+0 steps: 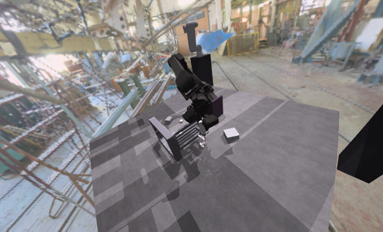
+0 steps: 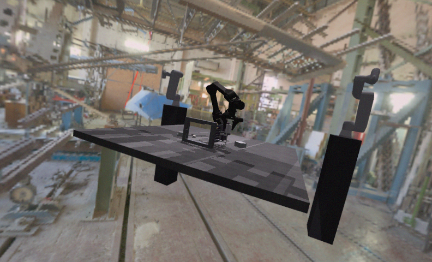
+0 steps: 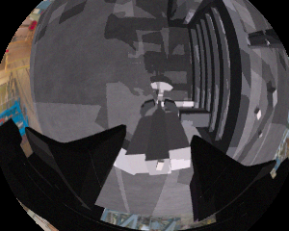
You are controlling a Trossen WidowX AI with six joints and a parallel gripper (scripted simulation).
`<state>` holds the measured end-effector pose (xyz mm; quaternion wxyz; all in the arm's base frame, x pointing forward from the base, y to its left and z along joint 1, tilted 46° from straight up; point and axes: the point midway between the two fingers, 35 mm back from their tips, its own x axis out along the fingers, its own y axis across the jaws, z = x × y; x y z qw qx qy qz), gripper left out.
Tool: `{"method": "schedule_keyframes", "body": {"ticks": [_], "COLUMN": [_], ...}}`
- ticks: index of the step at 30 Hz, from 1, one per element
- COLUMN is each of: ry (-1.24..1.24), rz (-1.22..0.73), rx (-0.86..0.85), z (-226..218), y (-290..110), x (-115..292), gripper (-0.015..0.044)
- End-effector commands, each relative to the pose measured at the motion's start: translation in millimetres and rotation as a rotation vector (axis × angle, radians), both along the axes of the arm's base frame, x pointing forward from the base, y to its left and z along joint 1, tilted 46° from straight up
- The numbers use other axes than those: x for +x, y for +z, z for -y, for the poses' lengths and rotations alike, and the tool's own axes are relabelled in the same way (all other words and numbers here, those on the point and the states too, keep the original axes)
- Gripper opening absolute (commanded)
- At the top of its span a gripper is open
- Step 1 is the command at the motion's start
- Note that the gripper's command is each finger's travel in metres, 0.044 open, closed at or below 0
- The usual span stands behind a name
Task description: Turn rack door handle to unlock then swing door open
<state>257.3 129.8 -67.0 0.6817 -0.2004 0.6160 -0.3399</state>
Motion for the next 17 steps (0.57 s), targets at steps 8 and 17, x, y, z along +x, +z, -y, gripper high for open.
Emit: {"method": "schedule_keyframes", "body": {"ticks": [8, 17], "ry": [-0.004, -0.001], "rz": [0.007, 0.006], "rx": [0.008, 0.010], "z": [-15, -26], "y": [13, 23], "x": [2, 1], "gripper": [0.0295, 0.0295]}}
